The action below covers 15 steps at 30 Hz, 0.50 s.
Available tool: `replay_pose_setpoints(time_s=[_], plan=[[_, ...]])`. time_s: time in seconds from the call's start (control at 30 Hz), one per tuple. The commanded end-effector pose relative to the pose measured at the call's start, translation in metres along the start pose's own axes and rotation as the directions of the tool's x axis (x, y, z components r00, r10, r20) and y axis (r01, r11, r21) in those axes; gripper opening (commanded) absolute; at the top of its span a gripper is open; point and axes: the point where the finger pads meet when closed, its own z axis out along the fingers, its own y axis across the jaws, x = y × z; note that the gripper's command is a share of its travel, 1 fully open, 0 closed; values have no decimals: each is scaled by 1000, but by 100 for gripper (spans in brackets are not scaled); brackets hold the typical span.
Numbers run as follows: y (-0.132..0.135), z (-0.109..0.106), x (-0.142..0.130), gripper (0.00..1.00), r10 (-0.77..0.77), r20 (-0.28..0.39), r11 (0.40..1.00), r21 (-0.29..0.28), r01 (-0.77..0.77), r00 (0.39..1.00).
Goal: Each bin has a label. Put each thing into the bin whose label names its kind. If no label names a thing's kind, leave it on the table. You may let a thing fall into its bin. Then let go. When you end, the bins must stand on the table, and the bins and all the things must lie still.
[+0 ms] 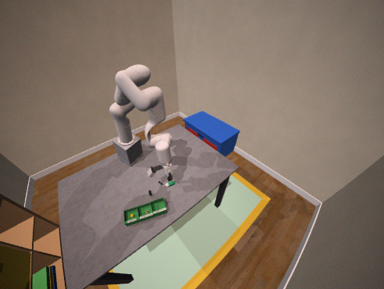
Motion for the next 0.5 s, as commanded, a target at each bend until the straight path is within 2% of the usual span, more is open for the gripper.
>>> replay_pose_setpoints(time_s=[0.0,0.47], plan=[[-3,-1,3,38,-1,0,1000,1,1,1000],[-4,-1,5,38,-1,0,1000,1,1,1000]])
